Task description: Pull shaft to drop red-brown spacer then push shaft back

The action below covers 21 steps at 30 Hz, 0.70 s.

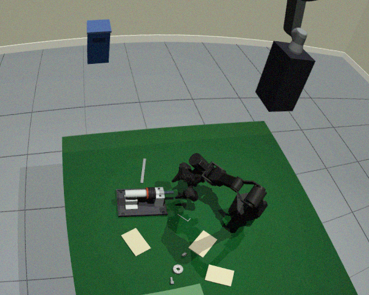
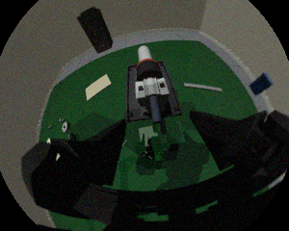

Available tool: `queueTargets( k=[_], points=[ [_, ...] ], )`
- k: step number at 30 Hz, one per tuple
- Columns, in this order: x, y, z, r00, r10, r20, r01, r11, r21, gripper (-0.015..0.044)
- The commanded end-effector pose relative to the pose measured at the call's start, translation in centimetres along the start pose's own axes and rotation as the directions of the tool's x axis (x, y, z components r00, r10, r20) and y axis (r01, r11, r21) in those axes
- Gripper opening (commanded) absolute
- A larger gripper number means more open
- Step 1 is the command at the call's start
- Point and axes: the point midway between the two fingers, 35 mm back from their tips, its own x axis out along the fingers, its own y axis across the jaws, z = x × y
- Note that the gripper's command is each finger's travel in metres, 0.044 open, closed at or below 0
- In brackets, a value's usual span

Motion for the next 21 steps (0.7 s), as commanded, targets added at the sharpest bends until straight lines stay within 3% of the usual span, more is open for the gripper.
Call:
queueTargets(
  k=[1, 21],
  points=[
    [0.01, 0.07, -0.03, 1.000, 0.003, 0.000, -0.003, 1.000, -0.007, 0.0440],
    [-0.42, 0.06, -0.46, 1.000, 0.003, 0.000, -0.003, 1.000, -0.007, 0.0440]
  ],
)
